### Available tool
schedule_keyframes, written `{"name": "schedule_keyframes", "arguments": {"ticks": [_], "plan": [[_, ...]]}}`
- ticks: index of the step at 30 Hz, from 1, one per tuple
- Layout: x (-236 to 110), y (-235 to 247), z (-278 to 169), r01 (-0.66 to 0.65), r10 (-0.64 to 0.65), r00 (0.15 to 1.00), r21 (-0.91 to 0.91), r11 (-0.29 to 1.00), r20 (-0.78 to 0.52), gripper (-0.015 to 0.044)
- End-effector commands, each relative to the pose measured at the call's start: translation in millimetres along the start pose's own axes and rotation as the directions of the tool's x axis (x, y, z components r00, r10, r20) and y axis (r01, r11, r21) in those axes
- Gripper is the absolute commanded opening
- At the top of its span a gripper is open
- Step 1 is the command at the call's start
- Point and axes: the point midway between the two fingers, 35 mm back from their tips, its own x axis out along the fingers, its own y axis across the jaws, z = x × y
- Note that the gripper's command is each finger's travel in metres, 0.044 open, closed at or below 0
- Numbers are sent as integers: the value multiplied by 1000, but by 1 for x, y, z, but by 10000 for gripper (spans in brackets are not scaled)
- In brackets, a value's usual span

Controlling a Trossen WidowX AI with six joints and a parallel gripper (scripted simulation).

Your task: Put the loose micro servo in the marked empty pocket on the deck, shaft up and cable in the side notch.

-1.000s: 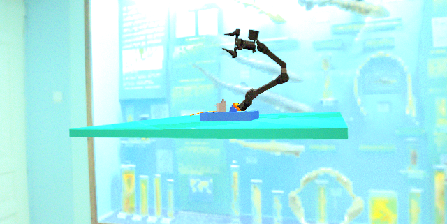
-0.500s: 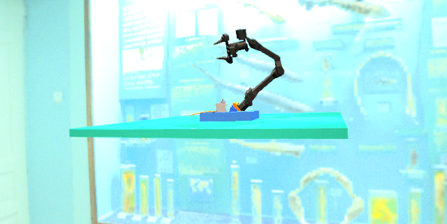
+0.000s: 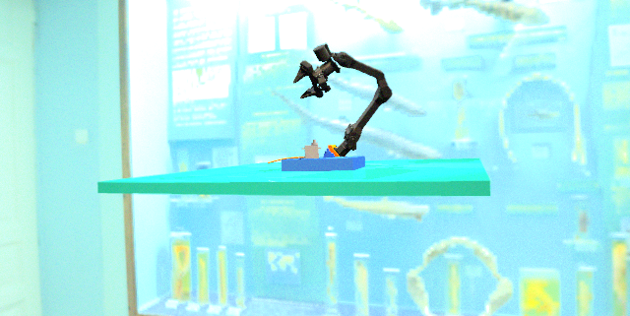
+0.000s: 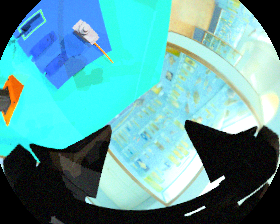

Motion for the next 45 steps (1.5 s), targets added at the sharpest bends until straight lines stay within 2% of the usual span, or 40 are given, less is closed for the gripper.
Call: {"name": "schedule_keyframes", "arguments": {"ticks": [1, 9, 16, 33, 45], "plan": [[20, 4, 20, -75, 85, 993, -111, 991, 88, 440], [51, 17, 52, -175, 244, 945, -294, 940, 219, 440], [74, 34, 80, -214, 381, 867, -450, 867, 322, 440], [108, 73, 149, -131, 638, 582, -716, 686, 504, 440], [118, 85, 158, -129, 639, 579, -717, 685, 506, 440]]}}
